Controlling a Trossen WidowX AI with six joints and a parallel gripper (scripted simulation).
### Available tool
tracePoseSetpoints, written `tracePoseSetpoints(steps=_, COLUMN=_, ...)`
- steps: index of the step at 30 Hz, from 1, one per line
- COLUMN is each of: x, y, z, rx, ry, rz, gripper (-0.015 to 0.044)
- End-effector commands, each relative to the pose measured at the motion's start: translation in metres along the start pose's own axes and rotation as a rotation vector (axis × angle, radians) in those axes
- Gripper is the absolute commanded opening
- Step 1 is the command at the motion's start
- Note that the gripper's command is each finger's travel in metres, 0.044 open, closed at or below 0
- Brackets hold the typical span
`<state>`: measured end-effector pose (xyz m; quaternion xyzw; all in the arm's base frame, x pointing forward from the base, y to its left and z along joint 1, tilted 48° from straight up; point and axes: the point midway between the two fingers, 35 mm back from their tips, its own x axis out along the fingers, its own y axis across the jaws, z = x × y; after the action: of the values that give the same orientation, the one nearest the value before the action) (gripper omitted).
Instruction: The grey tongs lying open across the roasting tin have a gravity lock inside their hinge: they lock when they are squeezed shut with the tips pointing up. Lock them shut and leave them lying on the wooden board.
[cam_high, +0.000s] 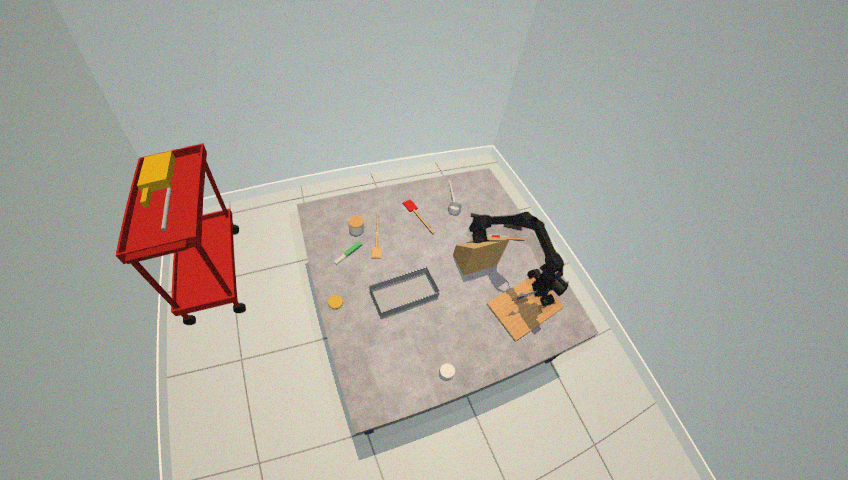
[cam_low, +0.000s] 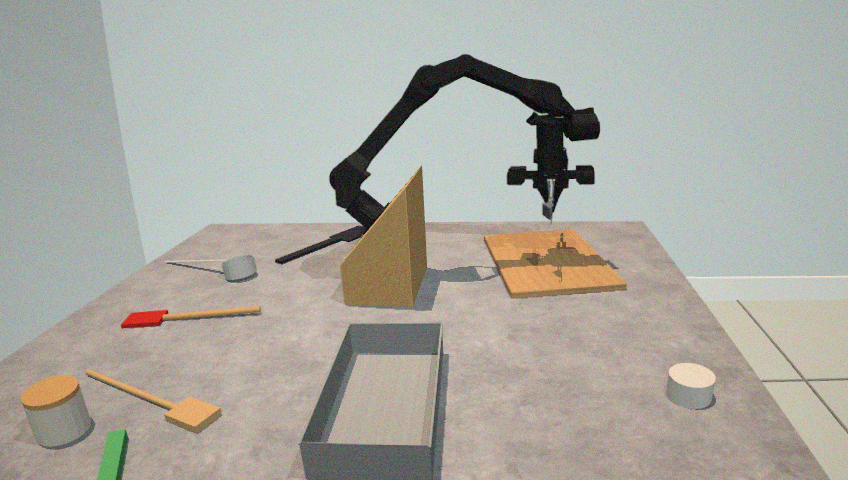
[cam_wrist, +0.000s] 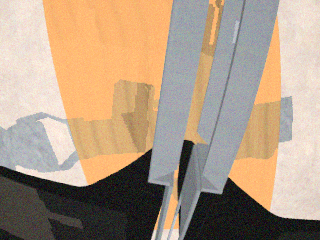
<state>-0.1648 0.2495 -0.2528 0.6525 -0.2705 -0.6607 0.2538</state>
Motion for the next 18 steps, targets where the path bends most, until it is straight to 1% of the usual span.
tracePoseSetpoints(steps=1, x=0.008, y=0.001, z=0.000, rx=0.006, ry=-0.004, rz=-0.001, gripper=-0.0150)
tracePoseSetpoints(steps=18, x=0.036, y=0.003, z=-0.002, rx=0.005, ry=-0.011, rz=-0.029, gripper=-0.0150)
